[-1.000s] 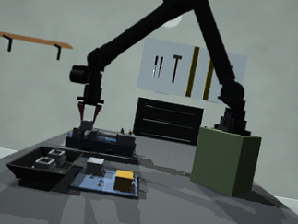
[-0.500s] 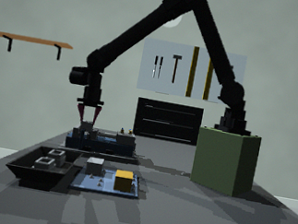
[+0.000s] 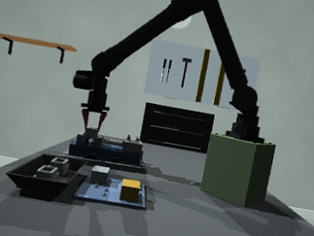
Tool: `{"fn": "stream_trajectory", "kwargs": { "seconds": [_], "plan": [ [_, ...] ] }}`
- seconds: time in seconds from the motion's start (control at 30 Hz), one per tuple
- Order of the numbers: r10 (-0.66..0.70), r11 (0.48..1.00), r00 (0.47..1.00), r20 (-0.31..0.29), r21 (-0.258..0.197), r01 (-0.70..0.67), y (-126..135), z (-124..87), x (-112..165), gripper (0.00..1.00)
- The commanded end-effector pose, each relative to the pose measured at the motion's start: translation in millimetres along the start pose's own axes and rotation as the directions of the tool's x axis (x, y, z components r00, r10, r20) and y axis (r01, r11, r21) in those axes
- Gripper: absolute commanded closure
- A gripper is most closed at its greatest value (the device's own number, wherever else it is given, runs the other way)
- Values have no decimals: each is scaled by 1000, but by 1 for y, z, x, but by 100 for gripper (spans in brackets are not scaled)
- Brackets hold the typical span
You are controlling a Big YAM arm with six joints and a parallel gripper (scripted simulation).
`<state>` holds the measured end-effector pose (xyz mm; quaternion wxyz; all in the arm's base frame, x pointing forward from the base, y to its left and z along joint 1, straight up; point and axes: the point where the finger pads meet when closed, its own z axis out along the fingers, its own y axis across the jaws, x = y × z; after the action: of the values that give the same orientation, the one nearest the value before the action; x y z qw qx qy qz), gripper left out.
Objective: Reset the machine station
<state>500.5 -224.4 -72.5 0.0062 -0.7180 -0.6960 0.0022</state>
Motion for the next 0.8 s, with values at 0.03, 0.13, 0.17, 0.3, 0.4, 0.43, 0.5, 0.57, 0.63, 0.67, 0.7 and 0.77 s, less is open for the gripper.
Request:
{"fn": "stream_trajectory", "kwargs": {
  "seconds": [0.03,0.13,0.17,0.3,0.4,0.43,0.5,0.57,0.63,0.67,0.7,0.77],
  "plan": [
    [-1,999,1000,13,-39,1,11,-13,-11,100],
    [-1,999,1000,13,-37,1,11,-12,-11,100],
    [-1,999,1000,12,-37,1,10,-12,-11,100],
    [-1,999,1000,12,-36,1,10,-12,-11,100],
    [-1,999,1000,12,-36,1,10,-12,-11,100],
    [-1,999,1000,12,-36,1,10,-12,-11,100],
    [-1,999,1000,12,-35,1,10,-12,-11,100],
    [-1,999,1000,12,-35,1,10,-11,-11,100],
    [-1,999,1000,12,-35,1,10,-11,-11,100],
    [-1,999,1000,12,-35,1,10,-11,-11,100],
    [-1,999,1000,12,-35,1,10,-11,-11,100],
    [-1,999,1000,12,-35,1,10,-11,-11,100]
  ]
}}
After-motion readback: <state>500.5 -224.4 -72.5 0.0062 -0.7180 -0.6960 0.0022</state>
